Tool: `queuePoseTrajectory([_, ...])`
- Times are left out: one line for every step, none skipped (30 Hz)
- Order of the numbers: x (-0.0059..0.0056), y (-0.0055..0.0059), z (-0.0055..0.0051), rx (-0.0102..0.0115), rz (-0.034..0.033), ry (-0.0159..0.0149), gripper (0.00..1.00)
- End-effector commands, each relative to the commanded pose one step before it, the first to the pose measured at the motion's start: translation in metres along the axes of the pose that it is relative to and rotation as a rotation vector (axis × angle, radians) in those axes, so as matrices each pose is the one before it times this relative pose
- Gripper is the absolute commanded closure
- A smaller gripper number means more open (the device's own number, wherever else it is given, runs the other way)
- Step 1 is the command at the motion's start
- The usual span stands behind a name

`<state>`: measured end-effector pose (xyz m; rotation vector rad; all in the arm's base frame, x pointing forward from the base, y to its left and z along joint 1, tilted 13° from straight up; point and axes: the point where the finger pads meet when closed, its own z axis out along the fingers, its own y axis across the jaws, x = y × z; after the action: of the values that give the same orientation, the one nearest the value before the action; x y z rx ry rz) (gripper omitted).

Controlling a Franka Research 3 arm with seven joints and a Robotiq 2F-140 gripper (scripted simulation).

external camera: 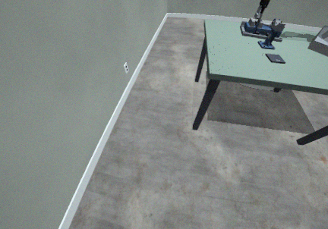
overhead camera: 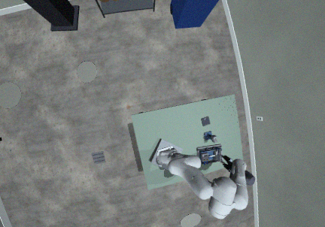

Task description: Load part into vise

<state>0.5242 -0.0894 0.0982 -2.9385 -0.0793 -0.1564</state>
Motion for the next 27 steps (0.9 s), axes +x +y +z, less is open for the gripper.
queuePoseTrajectory([0.00167, 0.00065, 0.00126, -0.00258, 0.00779, 0.00513, 1.00])
queuePoseTrajectory([0.00000, 0.00000, 0.00040, 0.00000, 0.00000, 0.00000, 1.00])
queuePoseTrajectory([0.00000, 0.00000, 0.00036, 0.00000, 0.00000, 0.00000, 1.00])
queuePoseTrajectory([0.00000, 0.00000, 0.00032, 0.00000, 0.00000, 0.00000, 1.00])
queuePoseTrajectory([0.00000, 0.00000, 0.00028, 0.00000, 0.00000, 0.00000, 1.00])
queuePoseTrajectory([0.00000, 0.00000, 0.00025, 0.00000, 0.00000, 0.00000, 1.00])
queuePoseTrajectory([0.00000, 0.00000, 0.00021, 0.00000, 0.00000, 0.00000, 1.00])
queuePoseTrajectory([0.00000, 0.00000, 0.00017, 0.00000, 0.00000, 0.00000, 1.00])
queuePoseTrajectory([0.00000, 0.00000, 0.00014, 0.00000, 0.00000, 0.00000, 1.00])
queuePoseTrajectory([0.00000, 0.00000, 0.00011, 0.00000, 0.00000, 0.00000, 1.00])
queuePoseTrajectory([0.00000, 0.00000, 0.00008, 0.00000, 0.00000, 0.00000, 1.00])
queuePoseTrajectory([0.00000, 0.00000, 0.00006, 0.00000, 0.00000, 0.00000, 1.00])
queuePoseTrajectory([0.00000, 0.00000, 0.00004, 0.00000, 0.00000, 0.00000, 1.00])
queuePoseTrajectory([0.00000, 0.00000, 0.00000, 0.00000, 0.00000, 0.00000, 1.00])
queuePoseTrajectory([0.00000, 0.00000, 0.00000, 0.00000, 0.00000, 0.00000, 1.00])
queuePoseTrajectory([0.00000, 0.00000, 0.00002, 0.00000, 0.00000, 0.00000, 1.00])
queuePoseTrajectory([0.00000, 0.00000, 0.00001, 0.00000, 0.00000, 0.00000, 1.00])
queuePoseTrajectory([0.00000, 0.00000, 0.00000, 0.00000, 0.00000, 0.00000, 1.00])
queuePoseTrajectory([0.00000, 0.00000, 0.00000, 0.00000, 0.00000, 0.00000, 1.00])
queuePoseTrajectory([0.00000, 0.00000, 0.00000, 0.00000, 0.00000, 0.00000, 1.00])
queuePoseTrajectory([0.00000, 0.00000, 0.00000, 0.00000, 0.00000, 0.00000, 1.00])
queuePoseTrajectory([0.00000, 0.00000, 0.00000, 0.00000, 0.00000, 0.00000, 1.00])
queuePoseTrajectory([0.00000, 0.00000, 0.00000, 0.00000, 0.00000, 0.00000, 1.00])
queuePoseTrajectory([0.00000, 0.00000, 0.00000, 0.00000, 0.00000, 0.00000, 1.00])
queuePoseTrajectory([0.00000, 0.00000, 0.00000, 0.00000, 0.00000, 0.00000, 1.00])
queuePoseTrajectory([0.00000, 0.00000, 0.00000, 0.00000, 0.00000, 0.00000, 1.00])
queuePoseTrajectory([0.00000, 0.00000, 0.00000, 0.00000, 0.00000, 0.00000, 1.00])
